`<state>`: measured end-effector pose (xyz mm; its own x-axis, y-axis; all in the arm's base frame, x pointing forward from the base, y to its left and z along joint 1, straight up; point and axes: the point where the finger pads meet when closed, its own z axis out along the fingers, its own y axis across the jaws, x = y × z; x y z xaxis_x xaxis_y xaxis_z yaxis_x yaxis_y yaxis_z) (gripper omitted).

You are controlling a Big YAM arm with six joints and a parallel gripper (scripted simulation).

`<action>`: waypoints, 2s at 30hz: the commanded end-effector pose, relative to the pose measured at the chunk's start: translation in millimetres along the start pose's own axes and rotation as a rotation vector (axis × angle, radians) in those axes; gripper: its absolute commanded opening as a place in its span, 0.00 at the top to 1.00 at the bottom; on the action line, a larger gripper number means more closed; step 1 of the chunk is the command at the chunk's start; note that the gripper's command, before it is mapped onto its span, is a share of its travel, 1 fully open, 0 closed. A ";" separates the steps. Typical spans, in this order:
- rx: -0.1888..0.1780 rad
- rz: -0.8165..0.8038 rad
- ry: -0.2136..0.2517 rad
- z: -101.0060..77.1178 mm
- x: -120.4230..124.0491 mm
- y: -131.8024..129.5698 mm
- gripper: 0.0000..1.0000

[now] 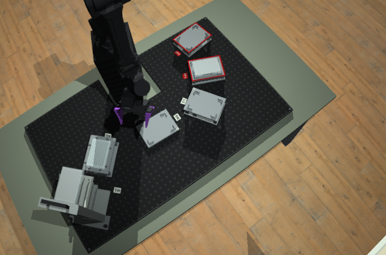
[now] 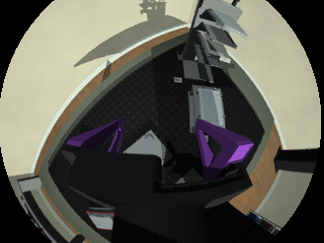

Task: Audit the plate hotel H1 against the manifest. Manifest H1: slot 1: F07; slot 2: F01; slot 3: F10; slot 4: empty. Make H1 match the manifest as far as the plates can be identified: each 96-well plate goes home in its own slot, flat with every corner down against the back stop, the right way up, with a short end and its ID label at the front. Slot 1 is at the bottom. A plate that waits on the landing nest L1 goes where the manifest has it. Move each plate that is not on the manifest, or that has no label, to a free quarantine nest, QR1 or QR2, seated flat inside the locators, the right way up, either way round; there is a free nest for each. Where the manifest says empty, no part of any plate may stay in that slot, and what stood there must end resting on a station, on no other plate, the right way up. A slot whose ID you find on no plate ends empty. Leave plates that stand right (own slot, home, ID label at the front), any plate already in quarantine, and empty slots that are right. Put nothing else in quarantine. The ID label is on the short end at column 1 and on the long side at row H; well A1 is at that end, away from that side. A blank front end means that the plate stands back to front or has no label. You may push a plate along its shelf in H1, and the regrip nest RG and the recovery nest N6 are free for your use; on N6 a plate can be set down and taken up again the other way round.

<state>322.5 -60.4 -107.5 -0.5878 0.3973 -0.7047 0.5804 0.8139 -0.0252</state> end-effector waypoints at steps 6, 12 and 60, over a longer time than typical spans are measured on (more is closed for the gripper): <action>-0.024 0.044 -0.017 -16.9 4.7 27.1 0.00; -0.024 0.043 -0.015 -24.9 12.7 34.8 0.00; -0.028 0.068 -0.020 -43.9 56.6 71.1 0.00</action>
<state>296.6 36.3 -127.4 -0.5778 0.4152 -0.7026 0.5879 0.8089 -0.0054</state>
